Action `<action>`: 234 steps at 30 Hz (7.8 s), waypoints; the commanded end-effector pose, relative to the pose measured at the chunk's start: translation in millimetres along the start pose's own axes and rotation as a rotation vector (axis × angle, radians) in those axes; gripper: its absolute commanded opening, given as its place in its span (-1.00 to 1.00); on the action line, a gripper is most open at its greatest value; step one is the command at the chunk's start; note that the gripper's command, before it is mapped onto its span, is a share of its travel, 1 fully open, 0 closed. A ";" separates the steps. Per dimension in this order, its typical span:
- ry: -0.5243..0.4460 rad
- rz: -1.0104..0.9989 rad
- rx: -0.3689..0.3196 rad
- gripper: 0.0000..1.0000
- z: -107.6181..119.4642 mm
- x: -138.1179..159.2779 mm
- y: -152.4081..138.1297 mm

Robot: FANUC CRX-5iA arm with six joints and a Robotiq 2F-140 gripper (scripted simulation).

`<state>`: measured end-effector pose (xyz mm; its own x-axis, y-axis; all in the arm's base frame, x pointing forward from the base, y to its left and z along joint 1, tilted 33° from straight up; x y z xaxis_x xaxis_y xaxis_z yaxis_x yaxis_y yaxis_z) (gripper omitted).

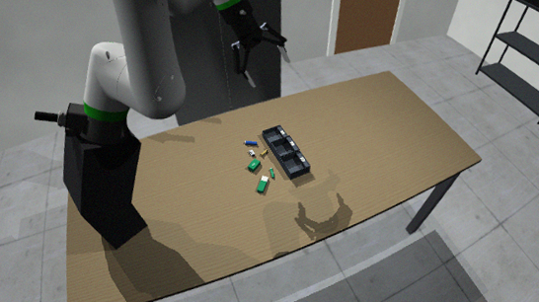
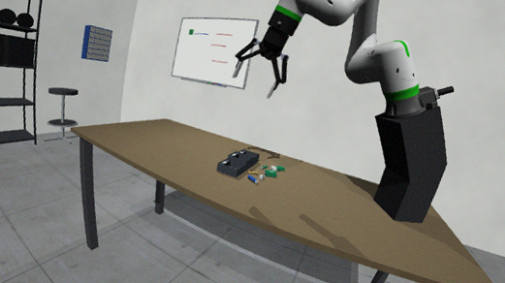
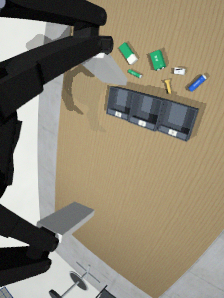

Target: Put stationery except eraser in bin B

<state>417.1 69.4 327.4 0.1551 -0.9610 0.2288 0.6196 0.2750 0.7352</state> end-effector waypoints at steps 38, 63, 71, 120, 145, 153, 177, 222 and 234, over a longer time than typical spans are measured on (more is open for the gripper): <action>0.000 0.000 0.000 -0.89 -113.2 -37.9 -31.0; -0.051 -0.505 -0.168 -0.89 -114.6 44.0 -56.9; -0.066 -0.707 -0.215 -0.89 -115.7 64.5 -73.4; 0.002 -1.729 -0.466 -0.89 -116.8 62.7 -128.7; -0.034 -1.879 -0.476 -0.89 -263.2 117.2 -80.2; -0.034 -1.879 -0.476 -0.89 -265.6 116.4 -80.9; -0.034 -1.879 -0.476 -0.89 -317.7 99.0 -95.2; -0.034 -1.879 -0.476 -0.89 -317.7 99.0 -95.2; -0.034 -1.879 -0.476 -0.89 -307.9 102.2 -92.5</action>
<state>614.5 -61.9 82.7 -0.8615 0.0291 -0.5068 0.0771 -0.9793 -0.1874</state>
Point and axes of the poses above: the point where the finger pads meet when closed, its own z axis back along the fingers, its own y axis across the jaws, x = y × z, the point moved 10 cm from there along z, back along the fingers, and after that the axes turned 15 degrees about z, right-handed, at the moved point
